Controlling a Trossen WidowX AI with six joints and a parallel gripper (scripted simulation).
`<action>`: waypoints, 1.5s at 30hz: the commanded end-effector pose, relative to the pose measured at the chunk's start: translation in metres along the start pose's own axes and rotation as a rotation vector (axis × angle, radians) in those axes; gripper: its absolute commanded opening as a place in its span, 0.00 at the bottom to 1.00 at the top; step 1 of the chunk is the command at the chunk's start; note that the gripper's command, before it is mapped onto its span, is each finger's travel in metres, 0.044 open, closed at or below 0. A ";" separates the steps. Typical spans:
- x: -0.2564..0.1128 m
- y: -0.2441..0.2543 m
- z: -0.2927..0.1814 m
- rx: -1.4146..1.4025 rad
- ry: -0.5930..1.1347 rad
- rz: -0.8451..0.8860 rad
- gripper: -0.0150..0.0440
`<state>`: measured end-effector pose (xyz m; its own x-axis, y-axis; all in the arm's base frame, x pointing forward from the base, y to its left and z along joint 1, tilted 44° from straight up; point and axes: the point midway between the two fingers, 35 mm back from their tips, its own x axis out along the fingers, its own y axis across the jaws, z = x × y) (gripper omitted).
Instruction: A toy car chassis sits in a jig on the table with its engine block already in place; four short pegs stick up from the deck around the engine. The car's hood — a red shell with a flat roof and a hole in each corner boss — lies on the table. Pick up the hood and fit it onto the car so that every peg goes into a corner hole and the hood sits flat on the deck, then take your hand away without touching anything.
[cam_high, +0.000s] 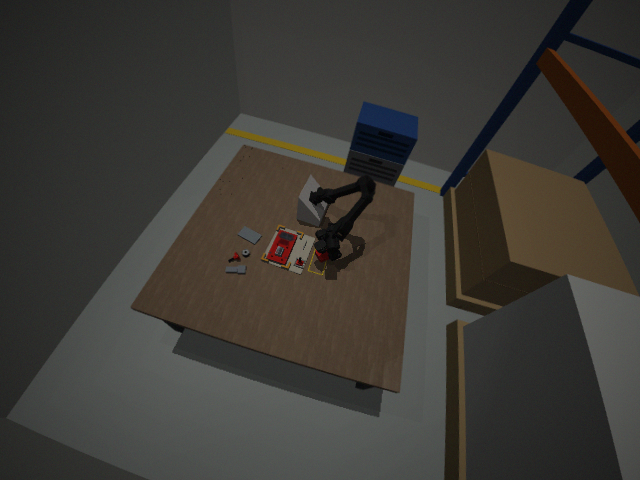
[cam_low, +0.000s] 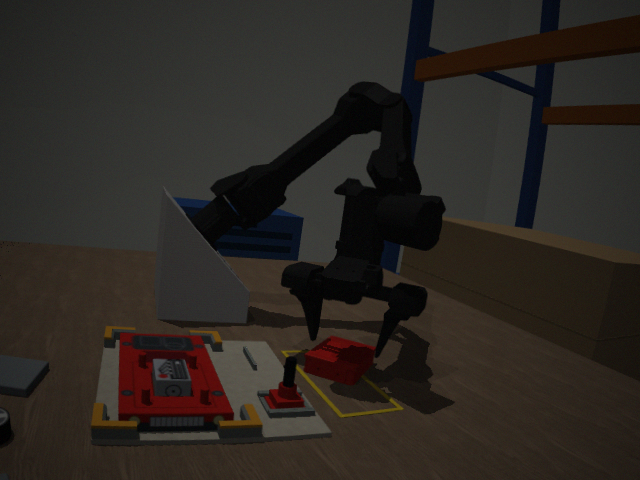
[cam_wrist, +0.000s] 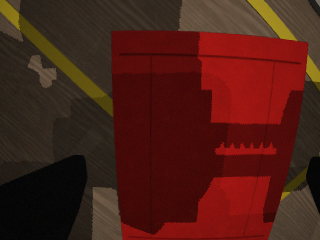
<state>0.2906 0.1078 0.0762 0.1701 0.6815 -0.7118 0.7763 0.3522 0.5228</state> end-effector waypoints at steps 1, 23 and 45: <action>0.002 -0.002 0.001 0.007 -0.005 -0.004 1.00; 0.013 -0.002 0.001 0.007 -0.005 -0.004 1.00; 0.019 -0.001 0.000 0.001 0.001 -0.001 0.80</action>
<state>0.2929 0.1205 0.0620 0.1685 0.6819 -0.7118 0.7781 0.3513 0.5207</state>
